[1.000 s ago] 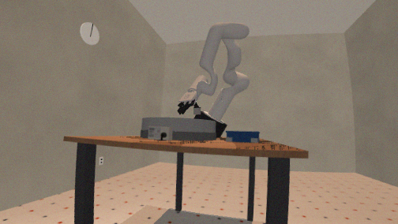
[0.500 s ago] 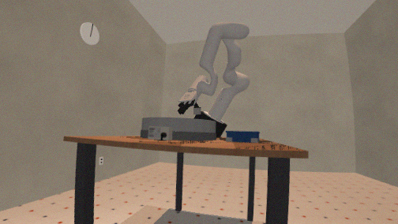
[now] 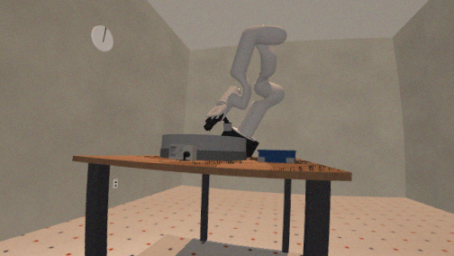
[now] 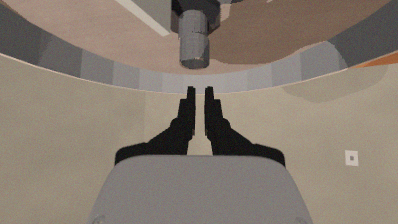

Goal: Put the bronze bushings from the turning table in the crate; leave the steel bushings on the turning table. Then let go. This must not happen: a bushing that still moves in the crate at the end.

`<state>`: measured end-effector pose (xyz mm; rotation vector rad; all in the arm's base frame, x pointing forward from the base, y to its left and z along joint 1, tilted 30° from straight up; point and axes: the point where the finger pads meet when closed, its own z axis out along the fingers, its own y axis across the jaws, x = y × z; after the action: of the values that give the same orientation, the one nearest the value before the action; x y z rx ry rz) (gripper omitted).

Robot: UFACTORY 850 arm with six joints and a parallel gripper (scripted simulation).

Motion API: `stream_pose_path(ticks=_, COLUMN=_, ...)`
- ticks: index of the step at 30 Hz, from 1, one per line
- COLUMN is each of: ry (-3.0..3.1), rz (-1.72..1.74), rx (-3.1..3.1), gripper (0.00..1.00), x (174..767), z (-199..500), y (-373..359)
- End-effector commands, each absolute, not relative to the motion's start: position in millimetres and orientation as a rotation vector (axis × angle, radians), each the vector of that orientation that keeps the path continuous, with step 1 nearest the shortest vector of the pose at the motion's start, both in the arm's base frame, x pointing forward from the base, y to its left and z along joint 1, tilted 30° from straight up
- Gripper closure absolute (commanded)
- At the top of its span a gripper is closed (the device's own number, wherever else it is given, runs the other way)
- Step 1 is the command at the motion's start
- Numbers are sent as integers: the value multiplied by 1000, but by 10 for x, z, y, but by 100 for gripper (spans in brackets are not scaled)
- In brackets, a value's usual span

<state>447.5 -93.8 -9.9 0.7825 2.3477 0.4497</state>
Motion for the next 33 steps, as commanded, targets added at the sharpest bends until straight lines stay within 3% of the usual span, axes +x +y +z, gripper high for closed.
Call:
stream_pose_path(ticks=1, ry=2347, rz=412, rx=884, gripper=90, x=4386, z=-95, y=-929)
stream_pose_path(ticks=33, ry=2103, rz=-47, rx=2016, gripper=90, x=3371, z=-90, y=-718)
